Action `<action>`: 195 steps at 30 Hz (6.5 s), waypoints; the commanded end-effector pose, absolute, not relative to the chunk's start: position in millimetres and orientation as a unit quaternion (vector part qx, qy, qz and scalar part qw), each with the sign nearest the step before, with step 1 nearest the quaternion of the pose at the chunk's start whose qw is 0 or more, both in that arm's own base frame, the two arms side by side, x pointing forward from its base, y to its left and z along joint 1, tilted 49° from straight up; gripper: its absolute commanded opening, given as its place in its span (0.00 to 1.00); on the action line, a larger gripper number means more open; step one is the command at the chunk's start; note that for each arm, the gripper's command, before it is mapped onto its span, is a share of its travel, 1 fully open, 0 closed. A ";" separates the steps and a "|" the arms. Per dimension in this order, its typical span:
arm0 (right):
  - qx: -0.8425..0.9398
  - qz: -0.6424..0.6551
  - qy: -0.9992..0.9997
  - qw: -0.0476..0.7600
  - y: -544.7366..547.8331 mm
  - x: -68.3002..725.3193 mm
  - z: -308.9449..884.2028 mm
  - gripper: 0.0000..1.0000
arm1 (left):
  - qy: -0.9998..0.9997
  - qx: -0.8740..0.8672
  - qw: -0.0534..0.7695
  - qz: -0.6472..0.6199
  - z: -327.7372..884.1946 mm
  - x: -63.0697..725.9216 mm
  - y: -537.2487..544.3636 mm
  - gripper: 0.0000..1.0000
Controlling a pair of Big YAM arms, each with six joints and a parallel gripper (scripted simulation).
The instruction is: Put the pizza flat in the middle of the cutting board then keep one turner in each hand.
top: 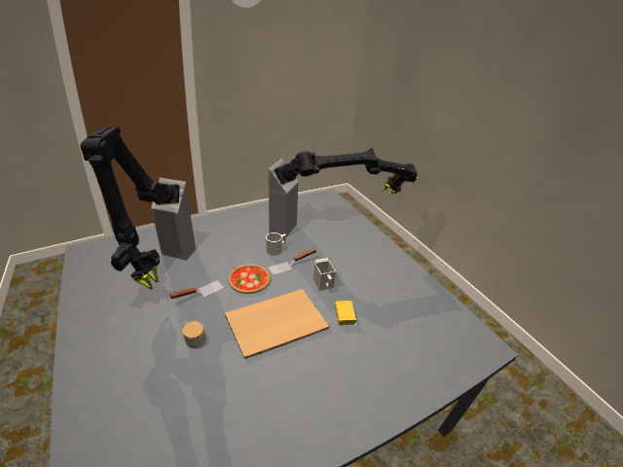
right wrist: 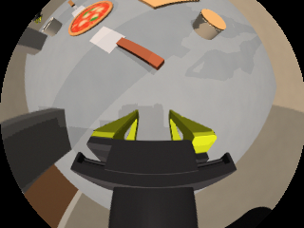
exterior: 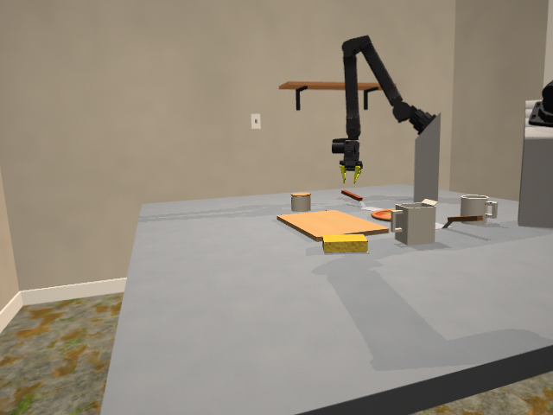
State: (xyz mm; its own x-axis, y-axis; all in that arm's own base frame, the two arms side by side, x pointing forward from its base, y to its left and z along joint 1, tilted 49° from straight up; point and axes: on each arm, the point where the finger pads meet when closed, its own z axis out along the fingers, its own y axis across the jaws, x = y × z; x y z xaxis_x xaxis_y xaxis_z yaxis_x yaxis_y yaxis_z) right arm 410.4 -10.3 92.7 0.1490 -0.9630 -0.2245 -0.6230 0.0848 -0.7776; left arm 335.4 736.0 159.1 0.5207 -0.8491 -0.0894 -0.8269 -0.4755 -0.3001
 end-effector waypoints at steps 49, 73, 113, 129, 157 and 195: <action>-0.643 -0.205 0.621 0.398 -10.4 409.6 86.3 0.48 | 0.758 -0.614 0.151 0.160 172.8 278.5 698.5 0.48; -0.643 -0.205 0.621 0.398 -10.4 409.6 86.3 0.48 | 0.860 -0.434 0.072 0.260 147.2 221.8 635.1 0.48; -0.440 -0.100 0.803 0.390 25.7 416.0 67.9 0.48 | 0.940 0.023 -0.016 0.339 91.8 332.7 401.4 0.48; -0.340 -0.070 0.856 0.382 39.6 418.1 62.3 0.48 | 0.899 0.225 -0.059 0.370 66.9 326.3 299.8 0.48; -0.118 -0.022 0.922 0.369 68.0 416.9 51.9 0.48 | 0.777 0.477 -0.069 0.405 35.8 321.3 153.8 0.48; 0.184 0.030 0.908 0.375 106.8 409.9 45.9 0.48 | 0.623 0.664 0.043 0.411 38.1 354.5 -29.1 0.48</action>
